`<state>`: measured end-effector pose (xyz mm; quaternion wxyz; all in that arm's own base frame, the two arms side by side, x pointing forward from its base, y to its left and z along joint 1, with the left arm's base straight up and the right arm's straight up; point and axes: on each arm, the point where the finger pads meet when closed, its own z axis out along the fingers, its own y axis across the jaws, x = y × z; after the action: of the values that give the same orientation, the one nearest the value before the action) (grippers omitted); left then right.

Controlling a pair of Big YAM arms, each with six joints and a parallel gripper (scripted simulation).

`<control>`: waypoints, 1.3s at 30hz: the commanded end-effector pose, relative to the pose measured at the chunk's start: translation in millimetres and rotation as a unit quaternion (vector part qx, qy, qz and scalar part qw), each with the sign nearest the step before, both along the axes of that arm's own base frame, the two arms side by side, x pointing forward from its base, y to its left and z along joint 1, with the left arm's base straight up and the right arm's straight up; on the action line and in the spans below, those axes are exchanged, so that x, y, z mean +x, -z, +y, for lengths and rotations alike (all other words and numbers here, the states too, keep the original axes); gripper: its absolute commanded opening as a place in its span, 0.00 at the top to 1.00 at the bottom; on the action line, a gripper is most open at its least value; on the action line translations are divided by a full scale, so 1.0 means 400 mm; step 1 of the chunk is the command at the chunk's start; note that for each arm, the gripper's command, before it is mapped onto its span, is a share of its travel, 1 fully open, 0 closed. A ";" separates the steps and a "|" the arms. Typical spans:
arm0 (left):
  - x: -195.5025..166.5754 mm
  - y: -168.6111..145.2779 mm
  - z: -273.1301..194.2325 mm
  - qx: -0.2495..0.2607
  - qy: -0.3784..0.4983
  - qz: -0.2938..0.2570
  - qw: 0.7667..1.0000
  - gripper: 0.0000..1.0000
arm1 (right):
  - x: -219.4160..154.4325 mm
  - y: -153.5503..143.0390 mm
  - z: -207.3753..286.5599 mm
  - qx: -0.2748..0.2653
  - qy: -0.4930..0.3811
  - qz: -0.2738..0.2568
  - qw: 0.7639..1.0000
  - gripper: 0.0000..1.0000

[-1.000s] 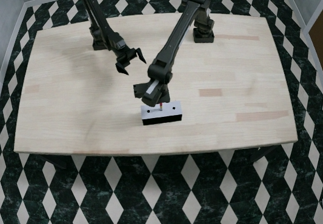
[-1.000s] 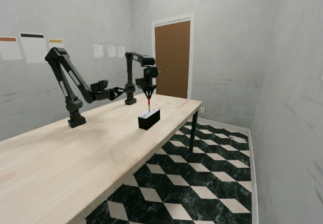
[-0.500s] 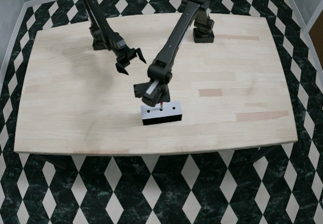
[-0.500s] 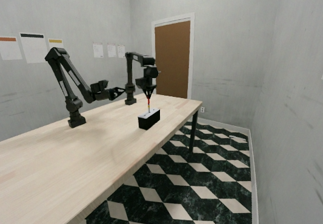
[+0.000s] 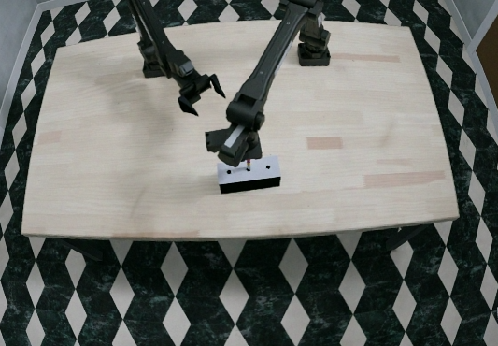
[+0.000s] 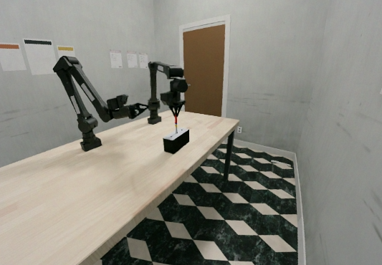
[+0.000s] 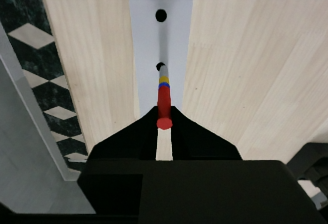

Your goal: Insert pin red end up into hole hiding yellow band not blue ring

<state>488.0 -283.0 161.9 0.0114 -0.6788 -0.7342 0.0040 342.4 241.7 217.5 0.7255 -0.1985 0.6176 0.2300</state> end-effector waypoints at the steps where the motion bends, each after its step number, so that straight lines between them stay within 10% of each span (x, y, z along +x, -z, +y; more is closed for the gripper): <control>1: 0.031 -0.044 -0.021 -0.014 0.002 -0.023 1.000 0.95 | 0.013 -0.026 0.010 0.010 0.000 -0.010 1.000 0.00; 39: 0.023 0.032 -0.016 -0.006 0.000 -0.009 1.000 0.95 | 0.013 -0.026 0.010 0.010 0.000 -0.010 1.000 0.00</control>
<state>493.2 -286.0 161.9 0.0007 -0.6788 -0.7343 0.0016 342.4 241.7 217.5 0.7255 -0.1985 0.6176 0.2300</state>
